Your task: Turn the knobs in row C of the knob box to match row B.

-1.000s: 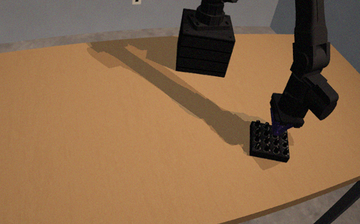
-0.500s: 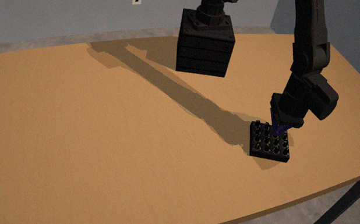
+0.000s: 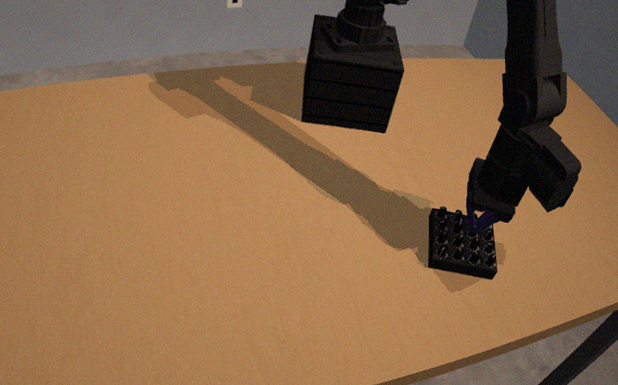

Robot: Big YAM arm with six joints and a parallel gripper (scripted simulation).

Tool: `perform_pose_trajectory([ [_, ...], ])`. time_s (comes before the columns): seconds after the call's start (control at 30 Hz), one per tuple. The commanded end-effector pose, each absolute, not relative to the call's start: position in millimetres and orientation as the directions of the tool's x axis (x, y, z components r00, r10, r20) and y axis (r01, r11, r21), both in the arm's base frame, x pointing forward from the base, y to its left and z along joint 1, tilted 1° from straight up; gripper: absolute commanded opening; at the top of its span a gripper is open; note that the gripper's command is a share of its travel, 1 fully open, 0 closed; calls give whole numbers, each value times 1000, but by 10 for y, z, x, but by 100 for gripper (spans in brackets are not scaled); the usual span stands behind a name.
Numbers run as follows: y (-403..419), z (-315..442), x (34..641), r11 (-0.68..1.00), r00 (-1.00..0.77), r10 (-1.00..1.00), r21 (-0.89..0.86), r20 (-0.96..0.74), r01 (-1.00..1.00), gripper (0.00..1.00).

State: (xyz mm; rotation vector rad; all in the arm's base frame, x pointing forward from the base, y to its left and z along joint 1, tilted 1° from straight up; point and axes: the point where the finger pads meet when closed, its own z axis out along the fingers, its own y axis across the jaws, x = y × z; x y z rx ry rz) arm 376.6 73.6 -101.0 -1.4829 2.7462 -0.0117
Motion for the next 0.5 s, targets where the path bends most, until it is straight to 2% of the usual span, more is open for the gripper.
perform_pose_trajectory([
  [0.0,764,-1037,3851,617,-617,-787,-26,-24,-786,7],
  [0.47,757,-1036,3854,633,-632,-774,-26,-24,-774,7],
])
